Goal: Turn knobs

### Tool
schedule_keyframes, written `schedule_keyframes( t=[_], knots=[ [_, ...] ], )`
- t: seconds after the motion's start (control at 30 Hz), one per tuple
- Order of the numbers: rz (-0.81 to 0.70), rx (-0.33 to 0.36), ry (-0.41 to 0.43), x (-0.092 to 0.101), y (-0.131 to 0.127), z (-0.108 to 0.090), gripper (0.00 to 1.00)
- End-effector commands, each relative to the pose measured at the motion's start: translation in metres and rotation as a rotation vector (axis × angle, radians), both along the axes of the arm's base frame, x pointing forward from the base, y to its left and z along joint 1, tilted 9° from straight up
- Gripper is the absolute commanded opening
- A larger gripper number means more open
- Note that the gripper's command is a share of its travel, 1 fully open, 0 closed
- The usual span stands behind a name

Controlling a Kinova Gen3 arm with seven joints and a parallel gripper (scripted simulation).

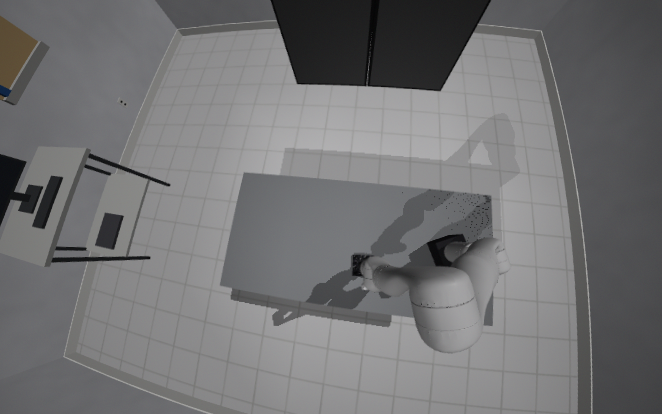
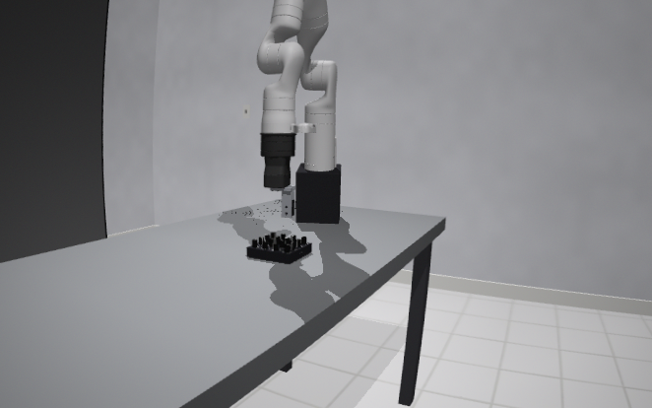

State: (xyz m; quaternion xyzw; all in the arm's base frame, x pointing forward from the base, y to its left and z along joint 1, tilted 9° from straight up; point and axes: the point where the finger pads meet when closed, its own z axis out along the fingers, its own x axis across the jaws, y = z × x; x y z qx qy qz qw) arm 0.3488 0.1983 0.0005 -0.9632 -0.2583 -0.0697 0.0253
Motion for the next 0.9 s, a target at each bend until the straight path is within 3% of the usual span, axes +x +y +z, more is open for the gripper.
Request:
schedule_keyframes(
  t=[0.0,0.87],
  knots=[
    [0.0,0.001,-0.001,0.0004,0.0002,0.0006,0.46],
    [0.0,0.002,-0.001,0.0015,0.001,-0.0069,0.46]
  ],
)
